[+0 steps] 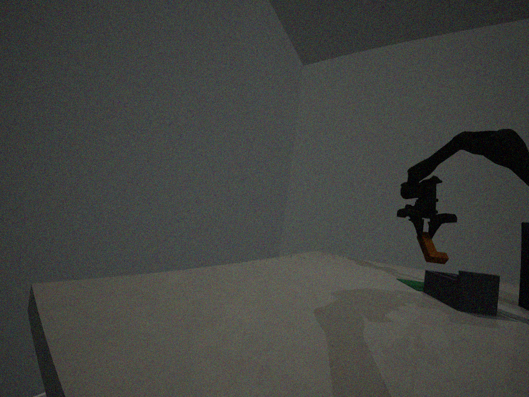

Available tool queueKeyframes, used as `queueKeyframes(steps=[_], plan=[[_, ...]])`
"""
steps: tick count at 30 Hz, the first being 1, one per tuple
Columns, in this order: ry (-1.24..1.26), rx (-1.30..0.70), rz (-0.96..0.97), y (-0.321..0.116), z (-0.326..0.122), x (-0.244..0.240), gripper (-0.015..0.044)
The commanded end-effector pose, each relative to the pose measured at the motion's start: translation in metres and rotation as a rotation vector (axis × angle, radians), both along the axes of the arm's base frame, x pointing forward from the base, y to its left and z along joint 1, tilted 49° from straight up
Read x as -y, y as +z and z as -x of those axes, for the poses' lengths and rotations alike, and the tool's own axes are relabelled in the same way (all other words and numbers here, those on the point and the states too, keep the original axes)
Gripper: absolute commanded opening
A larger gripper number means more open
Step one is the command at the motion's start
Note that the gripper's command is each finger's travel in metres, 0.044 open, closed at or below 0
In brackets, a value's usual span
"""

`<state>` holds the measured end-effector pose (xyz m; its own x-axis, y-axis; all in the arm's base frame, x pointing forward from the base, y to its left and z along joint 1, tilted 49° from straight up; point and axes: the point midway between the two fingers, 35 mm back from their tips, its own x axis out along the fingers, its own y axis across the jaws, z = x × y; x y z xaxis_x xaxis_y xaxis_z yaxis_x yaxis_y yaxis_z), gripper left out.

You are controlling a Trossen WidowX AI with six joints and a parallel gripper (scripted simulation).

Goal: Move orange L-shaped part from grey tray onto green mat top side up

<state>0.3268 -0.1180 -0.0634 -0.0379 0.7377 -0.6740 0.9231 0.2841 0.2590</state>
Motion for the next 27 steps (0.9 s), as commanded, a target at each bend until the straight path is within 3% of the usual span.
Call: queueKeyframes(steps=[1, 27], plan=[[0.007, 0.003, 0.001, -0.004, 0.0, -0.002, 0.0], [0.007, 0.003, 0.0, -0.031, 0.001, -0.032, 0.0]])
